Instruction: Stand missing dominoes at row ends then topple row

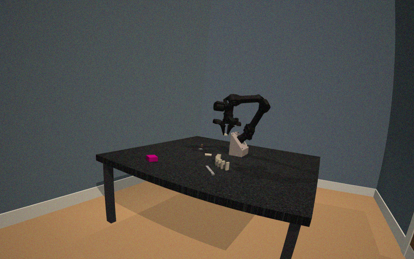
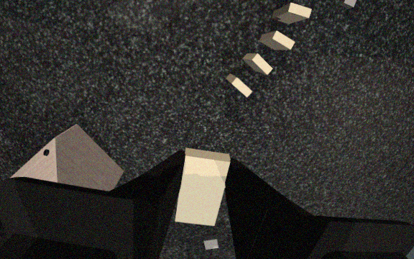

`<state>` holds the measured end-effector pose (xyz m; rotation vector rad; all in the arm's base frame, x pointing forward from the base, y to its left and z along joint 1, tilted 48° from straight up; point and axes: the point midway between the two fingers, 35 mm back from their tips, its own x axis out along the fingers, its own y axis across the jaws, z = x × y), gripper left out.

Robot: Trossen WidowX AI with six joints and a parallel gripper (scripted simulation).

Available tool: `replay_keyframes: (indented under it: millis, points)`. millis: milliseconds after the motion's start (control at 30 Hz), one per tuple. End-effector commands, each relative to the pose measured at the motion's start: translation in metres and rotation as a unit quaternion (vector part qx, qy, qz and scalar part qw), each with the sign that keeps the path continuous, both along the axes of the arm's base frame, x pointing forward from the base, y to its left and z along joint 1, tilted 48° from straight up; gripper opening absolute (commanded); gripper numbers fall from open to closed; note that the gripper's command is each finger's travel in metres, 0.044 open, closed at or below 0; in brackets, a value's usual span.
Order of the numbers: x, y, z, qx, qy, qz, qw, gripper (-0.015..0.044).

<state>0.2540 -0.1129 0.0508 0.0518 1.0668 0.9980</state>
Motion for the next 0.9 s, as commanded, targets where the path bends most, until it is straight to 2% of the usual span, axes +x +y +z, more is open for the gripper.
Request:
replay_keyframes:
  millis: [0, 367, 867]
  points:
    - [0.002, 0.051, 0.047, 0.035, 0.175, -0.165, 0.97, 0.0107]
    - [-0.008, 0.105, 0.095, 0.068, 0.353, -0.332, 0.872, 0.0107]
    - [-0.009, 0.108, 0.096, 0.068, 0.361, -0.339, 0.866, 0.0107]
